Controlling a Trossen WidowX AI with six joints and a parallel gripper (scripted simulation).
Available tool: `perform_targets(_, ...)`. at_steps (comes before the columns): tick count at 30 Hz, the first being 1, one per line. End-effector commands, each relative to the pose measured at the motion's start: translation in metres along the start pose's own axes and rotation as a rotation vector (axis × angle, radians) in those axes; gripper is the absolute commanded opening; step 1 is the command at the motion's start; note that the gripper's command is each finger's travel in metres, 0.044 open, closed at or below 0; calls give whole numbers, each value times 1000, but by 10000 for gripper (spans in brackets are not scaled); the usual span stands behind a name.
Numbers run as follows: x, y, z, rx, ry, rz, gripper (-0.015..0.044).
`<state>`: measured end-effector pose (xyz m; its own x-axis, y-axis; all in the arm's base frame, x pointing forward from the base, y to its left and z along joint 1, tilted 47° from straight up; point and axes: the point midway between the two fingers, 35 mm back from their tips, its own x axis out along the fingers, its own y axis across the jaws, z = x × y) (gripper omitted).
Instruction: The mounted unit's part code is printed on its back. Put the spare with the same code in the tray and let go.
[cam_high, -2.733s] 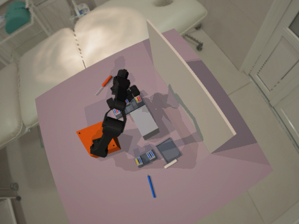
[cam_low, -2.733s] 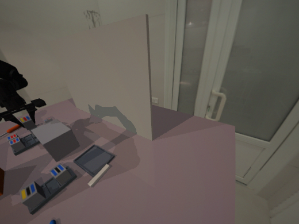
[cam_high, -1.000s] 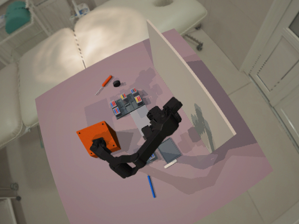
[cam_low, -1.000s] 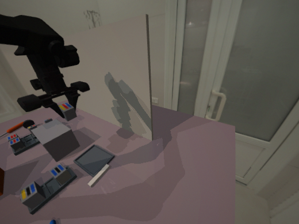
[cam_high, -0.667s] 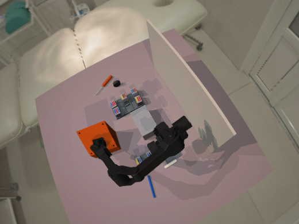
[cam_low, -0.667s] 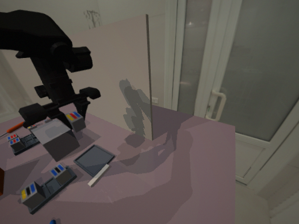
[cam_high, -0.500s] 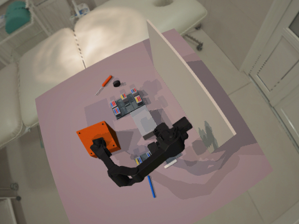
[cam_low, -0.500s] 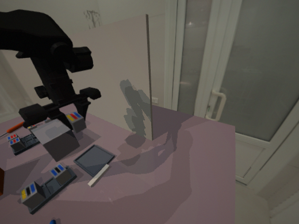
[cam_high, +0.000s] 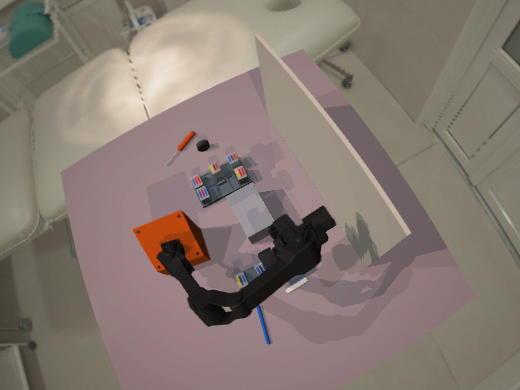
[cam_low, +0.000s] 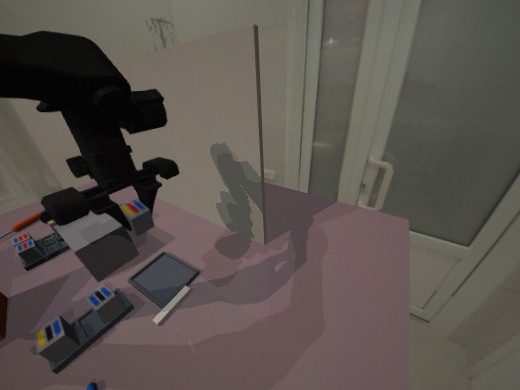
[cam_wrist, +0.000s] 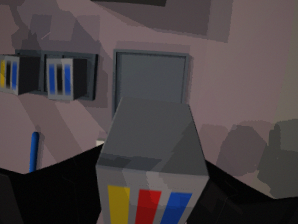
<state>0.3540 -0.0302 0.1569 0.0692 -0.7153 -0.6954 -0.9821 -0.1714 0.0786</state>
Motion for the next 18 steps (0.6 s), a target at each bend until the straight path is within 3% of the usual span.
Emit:
perform_targets(1,3,-1,1,-7,3,-2,0)
perform_targets(18,20,-4,1,-6,0,-3,0)
